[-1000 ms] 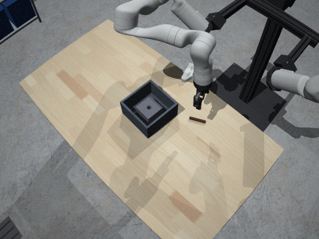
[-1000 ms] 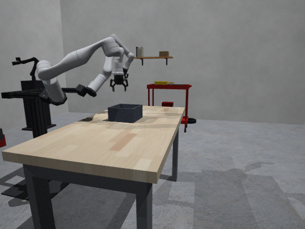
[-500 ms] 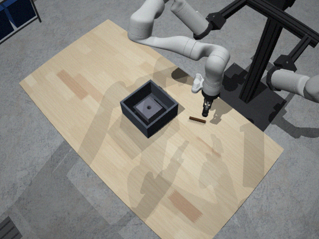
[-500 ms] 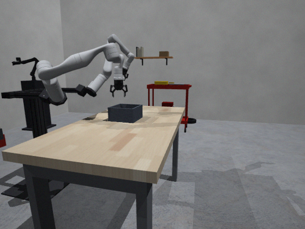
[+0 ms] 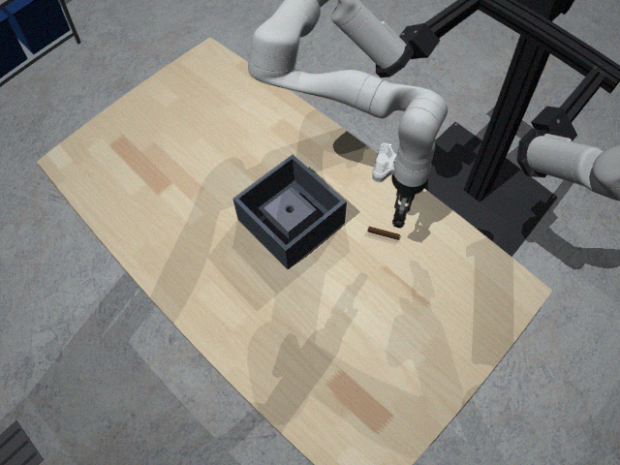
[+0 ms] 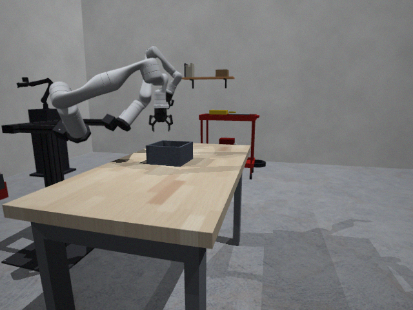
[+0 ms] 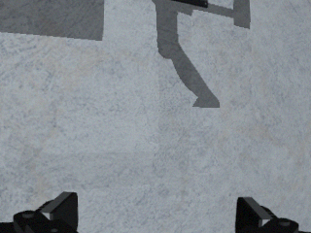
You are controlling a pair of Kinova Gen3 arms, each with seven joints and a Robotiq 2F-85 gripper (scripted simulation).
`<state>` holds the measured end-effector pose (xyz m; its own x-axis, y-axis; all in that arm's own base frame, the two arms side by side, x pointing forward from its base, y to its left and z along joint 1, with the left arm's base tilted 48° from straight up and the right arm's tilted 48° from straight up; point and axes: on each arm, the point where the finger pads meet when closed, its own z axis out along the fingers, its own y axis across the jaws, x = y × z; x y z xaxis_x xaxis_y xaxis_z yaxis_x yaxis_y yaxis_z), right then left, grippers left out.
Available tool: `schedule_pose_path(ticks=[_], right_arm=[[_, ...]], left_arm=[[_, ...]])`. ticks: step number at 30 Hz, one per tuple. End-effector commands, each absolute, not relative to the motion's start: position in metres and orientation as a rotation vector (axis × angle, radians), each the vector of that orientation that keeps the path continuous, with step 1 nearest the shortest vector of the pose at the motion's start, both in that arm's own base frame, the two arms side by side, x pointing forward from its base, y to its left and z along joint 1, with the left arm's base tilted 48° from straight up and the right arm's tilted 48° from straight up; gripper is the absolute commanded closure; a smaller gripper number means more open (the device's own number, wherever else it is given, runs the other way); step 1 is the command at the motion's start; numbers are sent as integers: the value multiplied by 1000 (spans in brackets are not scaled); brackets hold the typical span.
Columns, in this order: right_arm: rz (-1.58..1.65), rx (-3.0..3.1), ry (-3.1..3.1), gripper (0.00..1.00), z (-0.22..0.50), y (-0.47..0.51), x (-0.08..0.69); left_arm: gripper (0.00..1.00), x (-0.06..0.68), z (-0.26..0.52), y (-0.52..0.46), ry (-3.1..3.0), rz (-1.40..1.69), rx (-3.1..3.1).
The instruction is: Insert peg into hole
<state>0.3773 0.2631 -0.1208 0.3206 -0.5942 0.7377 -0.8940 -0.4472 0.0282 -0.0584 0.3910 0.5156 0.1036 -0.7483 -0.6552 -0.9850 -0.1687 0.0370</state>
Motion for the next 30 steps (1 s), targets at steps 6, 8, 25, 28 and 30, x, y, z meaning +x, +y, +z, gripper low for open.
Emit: schedule_pose_path(ticks=[6,8,25,28,30], right_arm=[[929,2160,-1315,526,-120,264,377],[929,2160,-1315,526,-120,264,377],[929,2160,-1315,526,-120,264,377],[929,2160,-1315,526,-120,264,377],[929,2160,-1315,526,-120,264,377]], left_arm=[[2,-59,516,391,1689,774,-1977],[2,-59,516,391,1689,774,-1977],[2,-59,516,391,1689,774,-1977],[2,-59,516,391,1689,774,-1977],[2,-59,516,391,1689,774,-1977]])
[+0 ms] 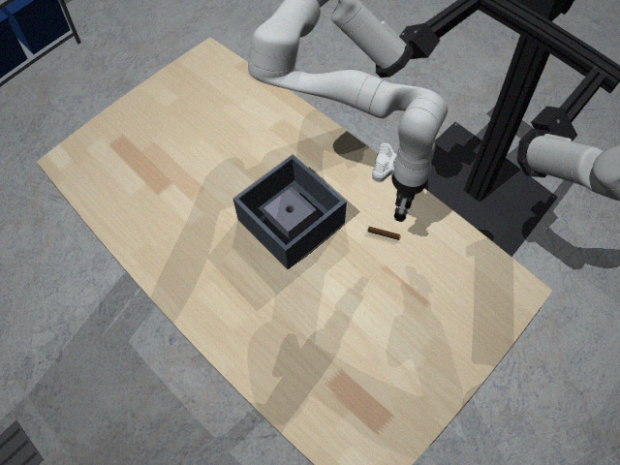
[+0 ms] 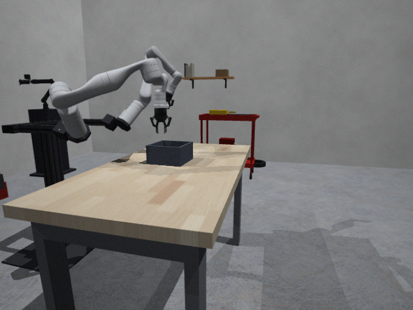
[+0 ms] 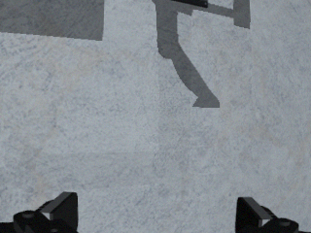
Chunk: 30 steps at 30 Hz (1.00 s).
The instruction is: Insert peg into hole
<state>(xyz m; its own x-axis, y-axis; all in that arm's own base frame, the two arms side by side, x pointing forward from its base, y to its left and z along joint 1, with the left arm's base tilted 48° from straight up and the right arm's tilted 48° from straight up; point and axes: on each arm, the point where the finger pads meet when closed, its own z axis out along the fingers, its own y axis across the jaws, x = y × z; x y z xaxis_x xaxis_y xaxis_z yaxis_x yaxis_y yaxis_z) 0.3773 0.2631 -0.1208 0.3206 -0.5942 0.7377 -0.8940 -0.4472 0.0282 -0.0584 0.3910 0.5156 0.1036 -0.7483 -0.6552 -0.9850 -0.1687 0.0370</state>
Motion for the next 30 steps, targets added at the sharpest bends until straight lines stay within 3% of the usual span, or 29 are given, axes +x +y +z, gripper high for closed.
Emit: schedule_pose_path(ticks=[1,30], right_arm=[[929,2160,-1315,526,-120,264,377],[929,2160,-1315,526,-129,255,382]], left_arm=[[2,-59,516,391,1689,774,-1977],[2,-59,516,391,1689,774,-1977]])
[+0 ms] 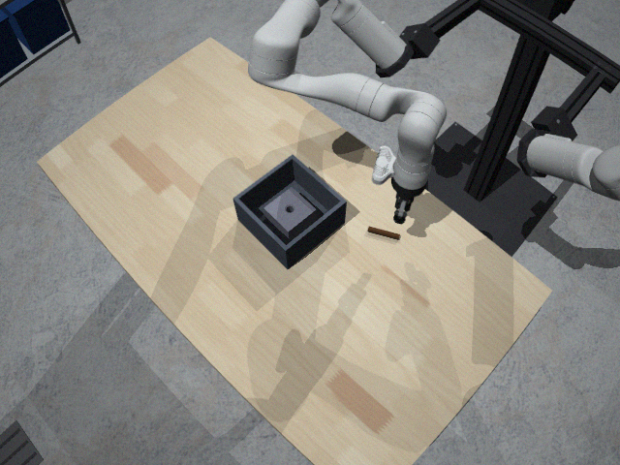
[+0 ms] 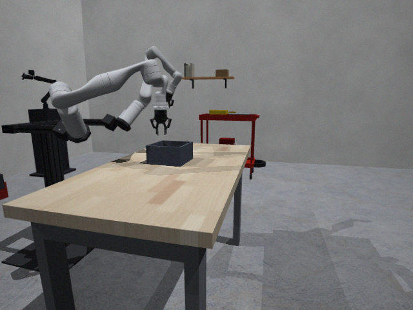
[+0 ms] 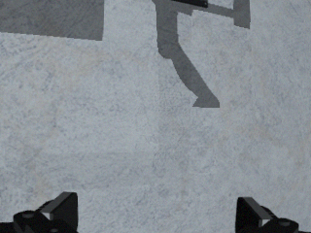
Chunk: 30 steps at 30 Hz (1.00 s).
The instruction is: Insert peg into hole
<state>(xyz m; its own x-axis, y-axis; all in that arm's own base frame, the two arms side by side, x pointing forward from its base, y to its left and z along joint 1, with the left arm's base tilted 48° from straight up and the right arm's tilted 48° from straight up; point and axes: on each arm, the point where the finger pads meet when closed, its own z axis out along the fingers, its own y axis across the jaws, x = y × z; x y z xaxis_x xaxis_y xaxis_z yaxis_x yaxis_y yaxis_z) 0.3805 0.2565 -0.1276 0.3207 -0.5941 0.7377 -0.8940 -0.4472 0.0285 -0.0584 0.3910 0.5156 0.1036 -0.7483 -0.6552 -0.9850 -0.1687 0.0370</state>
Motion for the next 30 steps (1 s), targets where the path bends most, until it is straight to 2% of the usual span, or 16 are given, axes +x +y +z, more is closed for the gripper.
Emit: schedule_pose_path(ticks=[1,30], right_arm=[[929,2160,-1315,526,-131,254,382],[929,2160,-1315,526,-166,220,399]], left_arm=[[2,-59,516,391,1689,774,-1977],[2,-59,516,391,1689,774,-1977]])
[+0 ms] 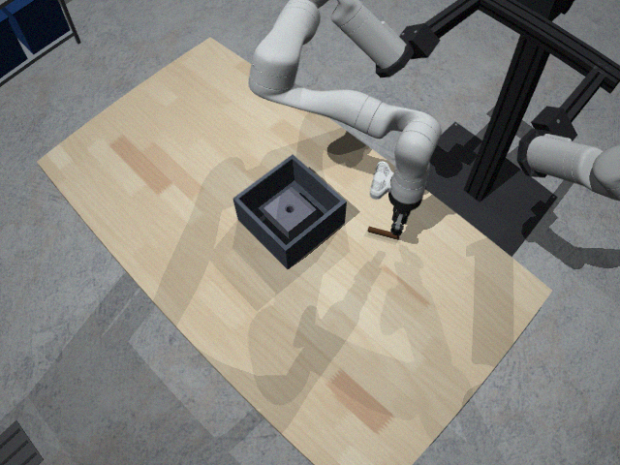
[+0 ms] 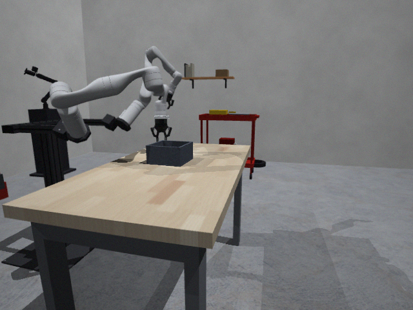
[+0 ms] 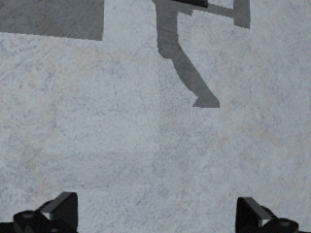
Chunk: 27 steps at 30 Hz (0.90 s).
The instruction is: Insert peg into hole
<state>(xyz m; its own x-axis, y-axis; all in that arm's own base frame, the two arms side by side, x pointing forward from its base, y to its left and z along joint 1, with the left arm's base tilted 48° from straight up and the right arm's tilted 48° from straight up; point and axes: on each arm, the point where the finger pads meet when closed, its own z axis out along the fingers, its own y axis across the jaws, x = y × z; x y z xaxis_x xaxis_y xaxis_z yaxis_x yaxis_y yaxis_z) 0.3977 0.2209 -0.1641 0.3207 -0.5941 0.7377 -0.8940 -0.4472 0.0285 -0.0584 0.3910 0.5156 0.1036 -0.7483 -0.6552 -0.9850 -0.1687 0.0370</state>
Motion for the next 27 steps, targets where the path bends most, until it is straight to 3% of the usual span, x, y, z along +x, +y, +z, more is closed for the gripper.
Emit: schedule_pose_path(ticks=[1,27], right_arm=[[929,2160,-1315,526,-167,219,399],[929,2160,-1315,526,-172,214,402]], left_arm=[[2,-59,516,391,1689,774,-1977],[2,-59,516,391,1689,774,-1977]])
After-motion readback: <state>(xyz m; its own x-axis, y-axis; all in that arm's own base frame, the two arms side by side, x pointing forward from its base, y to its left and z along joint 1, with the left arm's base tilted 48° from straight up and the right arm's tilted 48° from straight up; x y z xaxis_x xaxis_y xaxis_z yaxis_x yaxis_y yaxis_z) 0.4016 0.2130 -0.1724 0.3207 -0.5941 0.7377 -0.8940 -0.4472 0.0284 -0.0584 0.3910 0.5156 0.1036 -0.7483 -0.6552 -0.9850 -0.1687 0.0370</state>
